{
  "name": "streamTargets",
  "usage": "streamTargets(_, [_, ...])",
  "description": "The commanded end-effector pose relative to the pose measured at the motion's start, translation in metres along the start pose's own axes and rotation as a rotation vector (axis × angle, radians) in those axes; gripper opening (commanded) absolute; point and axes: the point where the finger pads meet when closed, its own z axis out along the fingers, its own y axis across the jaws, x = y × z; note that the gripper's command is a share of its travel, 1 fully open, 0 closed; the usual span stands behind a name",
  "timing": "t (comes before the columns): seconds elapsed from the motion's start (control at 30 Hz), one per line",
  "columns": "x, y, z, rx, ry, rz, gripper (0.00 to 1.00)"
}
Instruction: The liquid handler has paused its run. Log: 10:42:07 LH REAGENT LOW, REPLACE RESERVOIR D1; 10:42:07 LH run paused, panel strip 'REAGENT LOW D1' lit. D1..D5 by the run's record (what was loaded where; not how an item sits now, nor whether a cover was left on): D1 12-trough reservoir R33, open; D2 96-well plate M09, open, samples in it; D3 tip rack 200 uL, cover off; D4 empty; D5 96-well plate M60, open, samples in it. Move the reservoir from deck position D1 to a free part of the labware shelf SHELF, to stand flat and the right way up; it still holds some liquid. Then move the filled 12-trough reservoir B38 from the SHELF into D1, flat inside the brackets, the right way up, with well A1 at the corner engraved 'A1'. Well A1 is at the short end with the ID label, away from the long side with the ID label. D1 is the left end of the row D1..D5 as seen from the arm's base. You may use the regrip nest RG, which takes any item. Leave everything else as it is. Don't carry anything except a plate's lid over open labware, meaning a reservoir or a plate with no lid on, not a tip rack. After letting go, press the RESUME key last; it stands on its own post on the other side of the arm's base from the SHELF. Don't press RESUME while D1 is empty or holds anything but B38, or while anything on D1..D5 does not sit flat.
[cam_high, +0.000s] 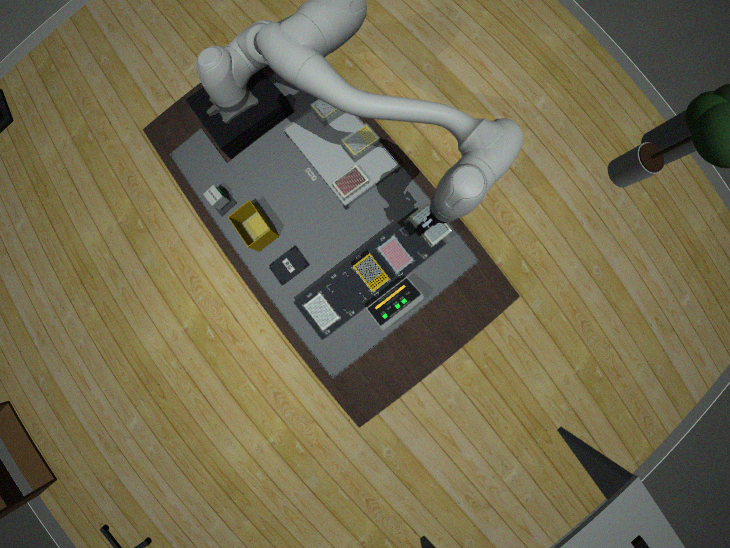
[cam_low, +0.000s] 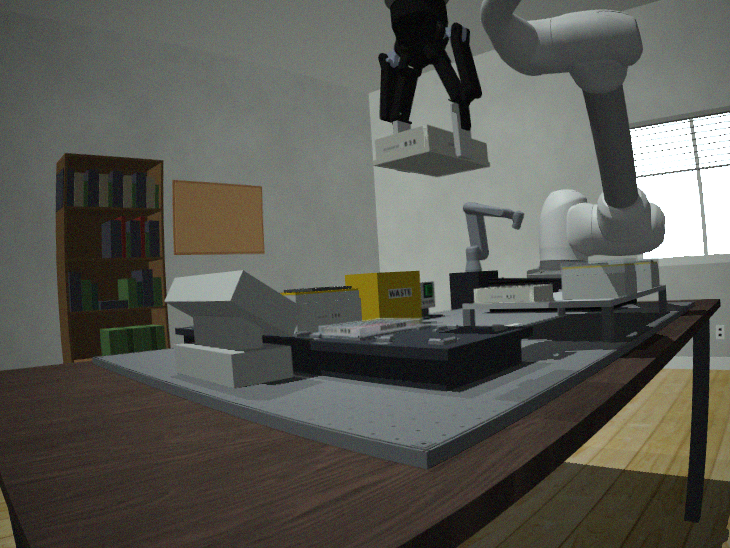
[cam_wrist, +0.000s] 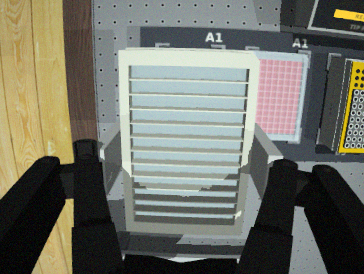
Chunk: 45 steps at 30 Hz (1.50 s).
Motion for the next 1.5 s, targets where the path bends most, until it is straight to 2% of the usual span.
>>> streamTargets(0.0, [0.0,0.0,0.0,0.0,0.0,0.0,0.0])
streamTargets(0.77, [0.0,0.0,0.0,0.0,0.0,0.0,0.0])
streamTargets(1.47, [0.0,0.0,0.031,0.0,0.0,0.0,0.0])
